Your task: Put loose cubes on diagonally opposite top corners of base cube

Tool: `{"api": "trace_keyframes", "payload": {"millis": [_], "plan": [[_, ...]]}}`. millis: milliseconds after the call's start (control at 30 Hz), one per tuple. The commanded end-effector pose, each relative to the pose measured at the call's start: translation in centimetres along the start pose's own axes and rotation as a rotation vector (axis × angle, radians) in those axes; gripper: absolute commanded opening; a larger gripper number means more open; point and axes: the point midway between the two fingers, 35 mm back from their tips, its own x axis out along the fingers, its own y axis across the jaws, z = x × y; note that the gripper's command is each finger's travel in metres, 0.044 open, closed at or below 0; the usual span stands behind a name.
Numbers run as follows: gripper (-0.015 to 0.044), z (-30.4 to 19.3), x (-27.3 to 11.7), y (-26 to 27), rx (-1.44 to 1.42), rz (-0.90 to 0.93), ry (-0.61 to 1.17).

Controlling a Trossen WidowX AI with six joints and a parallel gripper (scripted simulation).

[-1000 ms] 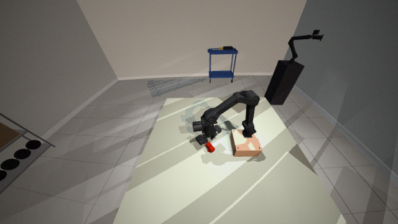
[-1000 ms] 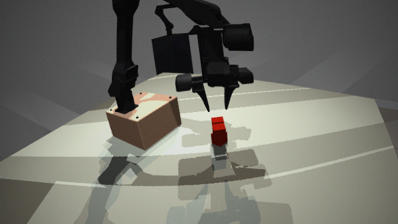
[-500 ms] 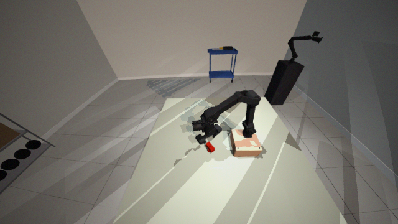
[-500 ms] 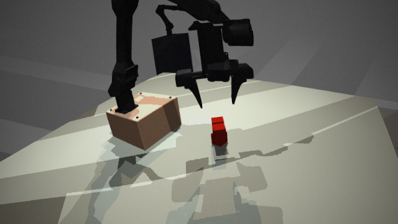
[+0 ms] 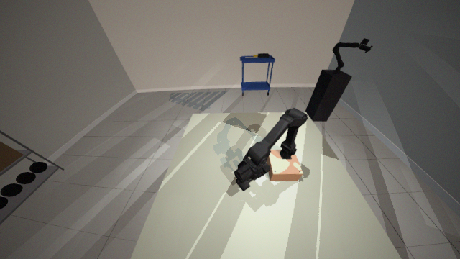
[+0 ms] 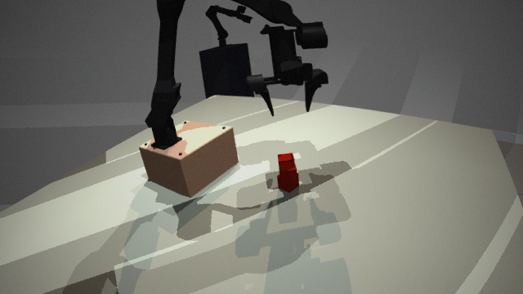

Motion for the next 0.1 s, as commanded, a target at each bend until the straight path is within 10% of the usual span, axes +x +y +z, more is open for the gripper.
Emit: {"api": "trace_keyframes", "payload": {"millis": [0,67], "plan": [[0.0400,-0.50,0.02,-0.04,0.015,-0.003,0.001],[0.0400,-0.50,0.02,-0.04,0.015,-0.003,0.001]]}}
